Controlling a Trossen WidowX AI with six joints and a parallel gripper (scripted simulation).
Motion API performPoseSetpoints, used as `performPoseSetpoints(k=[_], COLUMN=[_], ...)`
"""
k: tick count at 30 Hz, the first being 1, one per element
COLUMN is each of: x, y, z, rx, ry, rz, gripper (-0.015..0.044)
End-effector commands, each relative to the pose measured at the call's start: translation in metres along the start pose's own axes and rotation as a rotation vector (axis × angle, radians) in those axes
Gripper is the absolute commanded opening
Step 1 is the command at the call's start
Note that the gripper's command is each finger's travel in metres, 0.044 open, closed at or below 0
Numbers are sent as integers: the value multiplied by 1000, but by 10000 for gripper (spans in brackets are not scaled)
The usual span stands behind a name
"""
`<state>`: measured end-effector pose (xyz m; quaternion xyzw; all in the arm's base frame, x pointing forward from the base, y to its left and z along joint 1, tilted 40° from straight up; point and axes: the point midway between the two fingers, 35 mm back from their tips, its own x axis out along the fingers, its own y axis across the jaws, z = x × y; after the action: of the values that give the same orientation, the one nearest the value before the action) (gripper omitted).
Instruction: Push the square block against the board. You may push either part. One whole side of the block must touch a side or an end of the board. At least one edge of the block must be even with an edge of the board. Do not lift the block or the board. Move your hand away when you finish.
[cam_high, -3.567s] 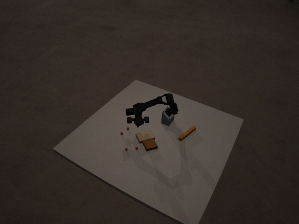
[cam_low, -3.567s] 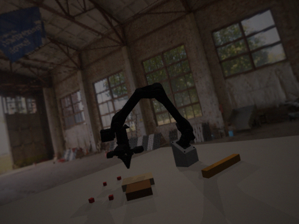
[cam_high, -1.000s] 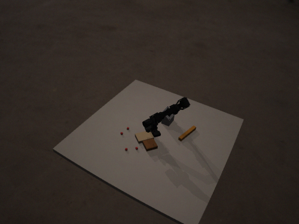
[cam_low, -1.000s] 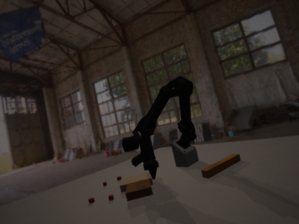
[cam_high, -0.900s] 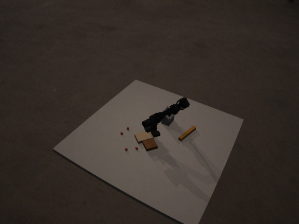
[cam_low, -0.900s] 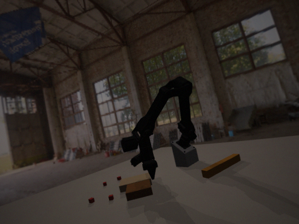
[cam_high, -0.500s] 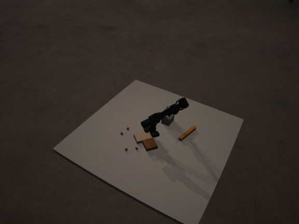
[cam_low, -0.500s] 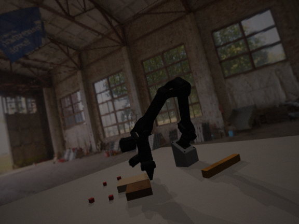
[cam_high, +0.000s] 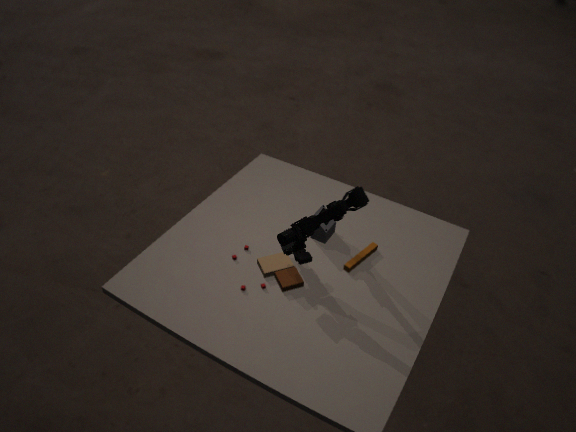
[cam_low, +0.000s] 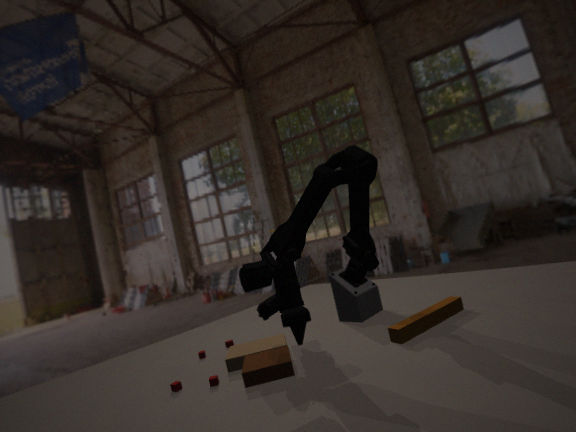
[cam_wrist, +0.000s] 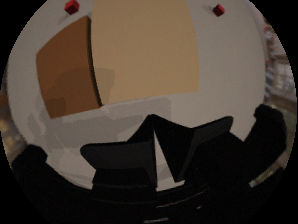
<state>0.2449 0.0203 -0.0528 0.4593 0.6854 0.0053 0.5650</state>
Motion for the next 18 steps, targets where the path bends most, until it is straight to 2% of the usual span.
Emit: performPoseSetpoints(k=[1,12,14,18], x=[2,2,-8,-51], y=[-1,-1,-1,-1], z=[-8,-25,-19,-19], rx=[4,5,2,4], ry=[6,8,1,6], rz=[0,0,-2,-2], gripper=[0,0,0,0])
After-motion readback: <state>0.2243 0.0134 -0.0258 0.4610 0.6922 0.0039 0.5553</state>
